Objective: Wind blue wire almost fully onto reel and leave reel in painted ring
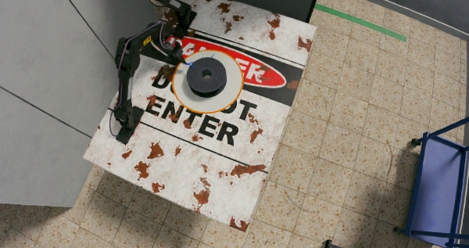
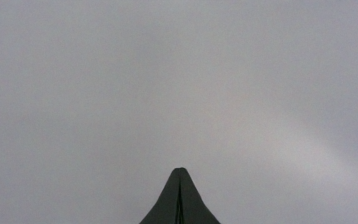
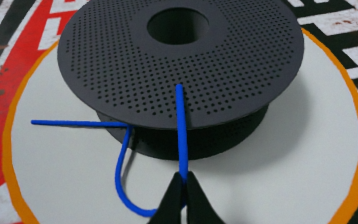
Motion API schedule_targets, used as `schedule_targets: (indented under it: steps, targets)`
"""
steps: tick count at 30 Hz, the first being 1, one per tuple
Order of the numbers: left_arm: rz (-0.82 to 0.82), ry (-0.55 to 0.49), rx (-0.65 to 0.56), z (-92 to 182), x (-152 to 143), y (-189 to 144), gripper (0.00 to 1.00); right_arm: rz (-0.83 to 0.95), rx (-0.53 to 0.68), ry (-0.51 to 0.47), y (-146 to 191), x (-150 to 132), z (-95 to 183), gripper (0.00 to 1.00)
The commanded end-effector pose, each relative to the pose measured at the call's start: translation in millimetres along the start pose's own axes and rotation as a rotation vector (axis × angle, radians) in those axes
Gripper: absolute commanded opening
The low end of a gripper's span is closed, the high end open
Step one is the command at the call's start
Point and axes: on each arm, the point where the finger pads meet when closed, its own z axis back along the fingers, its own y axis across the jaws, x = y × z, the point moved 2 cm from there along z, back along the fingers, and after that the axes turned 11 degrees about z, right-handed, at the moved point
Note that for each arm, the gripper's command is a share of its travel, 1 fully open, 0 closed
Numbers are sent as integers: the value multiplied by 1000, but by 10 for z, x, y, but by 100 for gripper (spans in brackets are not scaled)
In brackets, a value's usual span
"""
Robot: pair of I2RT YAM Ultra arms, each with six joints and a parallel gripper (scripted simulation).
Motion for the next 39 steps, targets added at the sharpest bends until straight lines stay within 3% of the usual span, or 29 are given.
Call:
schedule_targets:
  steps: [1,13,39]
  targets:
    - [-1,-57,-11,29,150,-7,0,28,-6,-131,0,12,-12,0]
    - [-1,-57,-11,29,150,-7,0,156,-35,-225,7,-4,1,0]
    - [-1,-57,-11,29,150,-7,0,168,-27,-228,25,-20,48,0]
